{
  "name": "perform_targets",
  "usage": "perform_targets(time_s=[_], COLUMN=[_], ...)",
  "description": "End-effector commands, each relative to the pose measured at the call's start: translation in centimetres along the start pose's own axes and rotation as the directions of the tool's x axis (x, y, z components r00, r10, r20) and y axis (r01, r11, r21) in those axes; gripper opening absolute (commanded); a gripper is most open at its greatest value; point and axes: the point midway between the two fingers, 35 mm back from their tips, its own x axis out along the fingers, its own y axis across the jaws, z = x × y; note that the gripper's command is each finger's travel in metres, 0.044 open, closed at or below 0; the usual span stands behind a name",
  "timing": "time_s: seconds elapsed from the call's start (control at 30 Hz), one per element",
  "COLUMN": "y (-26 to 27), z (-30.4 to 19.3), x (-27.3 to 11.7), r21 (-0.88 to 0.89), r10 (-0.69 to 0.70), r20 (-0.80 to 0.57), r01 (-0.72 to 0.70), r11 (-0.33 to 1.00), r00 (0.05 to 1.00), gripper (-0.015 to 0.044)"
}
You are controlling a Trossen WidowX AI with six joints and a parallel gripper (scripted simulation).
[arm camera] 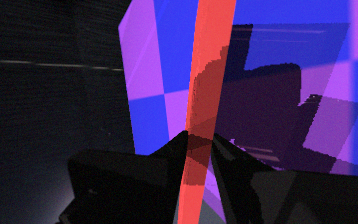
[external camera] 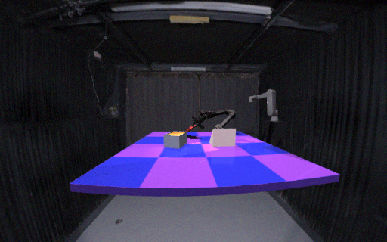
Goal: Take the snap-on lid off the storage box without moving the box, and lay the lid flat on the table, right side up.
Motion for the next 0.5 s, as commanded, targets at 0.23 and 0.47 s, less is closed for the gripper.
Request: perform_targets(time_s=[0.23,0.47], y=[-0.50,-0.91], z=[-0.01,0.00], x=[0.52,0.88], r21=[-0.003,-0.003], r10=[0.010,0.010], r20=[-0.003,-0.002], r01=[-0.010,-0.010], r11=[1.000,1.000], r00=[1.000,1.000], gripper=[0.0000,0.0000])
